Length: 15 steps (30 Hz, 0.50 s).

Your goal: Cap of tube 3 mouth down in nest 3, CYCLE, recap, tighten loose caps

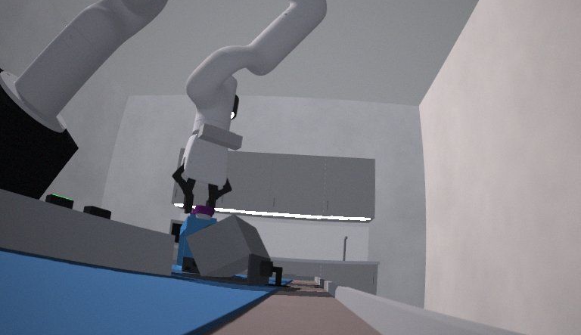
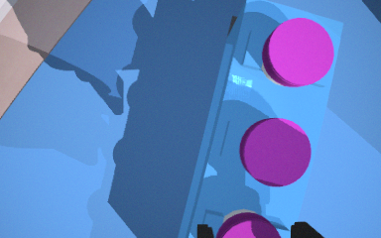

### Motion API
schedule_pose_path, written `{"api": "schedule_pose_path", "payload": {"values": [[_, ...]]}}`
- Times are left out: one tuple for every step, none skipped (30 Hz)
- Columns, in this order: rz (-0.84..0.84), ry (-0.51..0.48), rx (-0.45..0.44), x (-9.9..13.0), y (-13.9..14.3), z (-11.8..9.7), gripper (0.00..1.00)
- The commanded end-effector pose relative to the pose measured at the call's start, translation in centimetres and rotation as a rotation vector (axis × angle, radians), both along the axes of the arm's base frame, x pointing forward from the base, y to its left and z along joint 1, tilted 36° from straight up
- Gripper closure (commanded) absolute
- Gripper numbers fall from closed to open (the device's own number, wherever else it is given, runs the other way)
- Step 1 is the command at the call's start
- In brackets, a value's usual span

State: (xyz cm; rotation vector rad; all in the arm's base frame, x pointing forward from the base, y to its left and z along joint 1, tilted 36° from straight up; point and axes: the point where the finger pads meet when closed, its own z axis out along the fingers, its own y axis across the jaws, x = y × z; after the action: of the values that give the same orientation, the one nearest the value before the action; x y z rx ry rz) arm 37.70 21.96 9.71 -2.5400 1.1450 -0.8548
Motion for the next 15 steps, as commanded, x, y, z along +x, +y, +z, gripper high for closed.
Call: {"api": "schedule_pose_path", "payload": {"values": [[0.000,0.000,0.000,0.09,0.01,-0.11,0.54],[0.000,0.000,0.000,0.12,0.01,-0.15,0.54],[0.000,0.000,0.000,0.15,0.01,-0.19,0.54],[0.000,0.000,0.000,0.18,0.00,-0.23,0.54],[0.000,0.000,0.000,0.21,0.00,-0.27,0.54],[0.000,0.000,0.000,0.24,0.00,-0.31,0.54],[0.000,0.000,0.000,0.27,0.00,-0.35,0.54],[0.000,0.000,0.000,0.30,0.00,-0.39,0.54],[0.000,0.000,0.000,0.33,0.00,-0.43,0.54],[0.000,0.000,0.000,0.36,0.00,-0.47,0.54],[0.000,0.000,0.000,0.39,-0.01,-0.51,0.54],[0.000,0.000,0.000,0.39,-0.01,-0.51,0.54],[0.000,0.000,0.000,0.39,-0.01,-0.51,0.54],[0.000,0.000,0.000,0.42,-0.01,-0.55,0.54],[0.000,0.000,0.000,0.45,-0.01,-0.59,0.54]]}}
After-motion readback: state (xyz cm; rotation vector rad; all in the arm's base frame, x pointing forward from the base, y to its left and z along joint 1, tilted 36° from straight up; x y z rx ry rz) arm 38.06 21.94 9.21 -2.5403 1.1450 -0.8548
